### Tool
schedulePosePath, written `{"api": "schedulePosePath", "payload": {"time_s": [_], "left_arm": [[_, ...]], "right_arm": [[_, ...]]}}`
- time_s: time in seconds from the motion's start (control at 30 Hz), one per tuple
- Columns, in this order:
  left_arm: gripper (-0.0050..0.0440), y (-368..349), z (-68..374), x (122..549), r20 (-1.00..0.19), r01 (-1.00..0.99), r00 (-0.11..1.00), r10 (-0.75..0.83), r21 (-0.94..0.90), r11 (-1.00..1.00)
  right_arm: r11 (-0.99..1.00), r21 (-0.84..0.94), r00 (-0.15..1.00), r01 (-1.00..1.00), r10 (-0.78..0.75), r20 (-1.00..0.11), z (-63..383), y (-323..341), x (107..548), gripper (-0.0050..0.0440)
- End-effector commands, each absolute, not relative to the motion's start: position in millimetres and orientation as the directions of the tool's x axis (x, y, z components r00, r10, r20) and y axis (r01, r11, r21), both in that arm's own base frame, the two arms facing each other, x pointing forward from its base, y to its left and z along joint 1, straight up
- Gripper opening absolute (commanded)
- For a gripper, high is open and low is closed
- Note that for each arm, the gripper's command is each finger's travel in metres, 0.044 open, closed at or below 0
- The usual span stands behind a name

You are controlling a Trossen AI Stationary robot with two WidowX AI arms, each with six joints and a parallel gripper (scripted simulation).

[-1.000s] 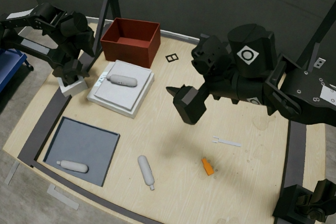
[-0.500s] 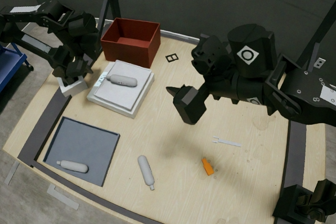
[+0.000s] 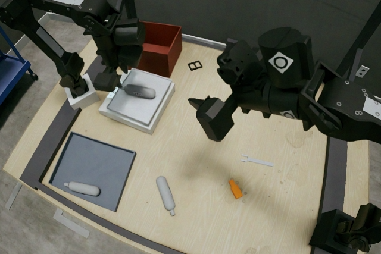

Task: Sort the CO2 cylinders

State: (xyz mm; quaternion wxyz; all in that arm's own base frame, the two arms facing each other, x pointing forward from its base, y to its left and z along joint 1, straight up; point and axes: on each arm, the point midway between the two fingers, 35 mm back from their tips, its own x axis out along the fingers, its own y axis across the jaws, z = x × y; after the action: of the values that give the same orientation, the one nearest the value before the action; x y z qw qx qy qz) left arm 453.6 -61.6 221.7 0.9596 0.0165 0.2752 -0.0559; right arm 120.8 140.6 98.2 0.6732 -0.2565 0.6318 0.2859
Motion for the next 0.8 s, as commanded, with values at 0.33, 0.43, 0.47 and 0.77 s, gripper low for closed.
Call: {"api": "schedulePosePath", "payload": {"time_s": [0.33,0.43,0.47,0.77], "left_arm": [[0.044,-62,232,454,-0.508,0.115,0.856,-0.1,-0.001,0.993],[0.044,-62,232,454,-0.508,0.115,0.856,-0.1,-0.001,0.993],[0.044,-62,232,454,-0.508,0.115,0.856,-0.1,-0.001,0.993],[0.044,-62,232,454,-0.508,0.115,0.856,-0.1,-0.001,0.993]], "right_arm": [[0.743,0.001,0.021,-0.67,0.021,-1.0,93,161,140,0.0249],[0.743,-0.001,0.009,-0.67,0.007,-1.0,85,160,139,0.0249],[0.742,-0.002,0.003,-0.67,0.001,-1.0,82,158,137,0.0249],[0.742,-0.002,0.003,-0.671,0.001,-1.0,71,158,138,0.0249]]}}
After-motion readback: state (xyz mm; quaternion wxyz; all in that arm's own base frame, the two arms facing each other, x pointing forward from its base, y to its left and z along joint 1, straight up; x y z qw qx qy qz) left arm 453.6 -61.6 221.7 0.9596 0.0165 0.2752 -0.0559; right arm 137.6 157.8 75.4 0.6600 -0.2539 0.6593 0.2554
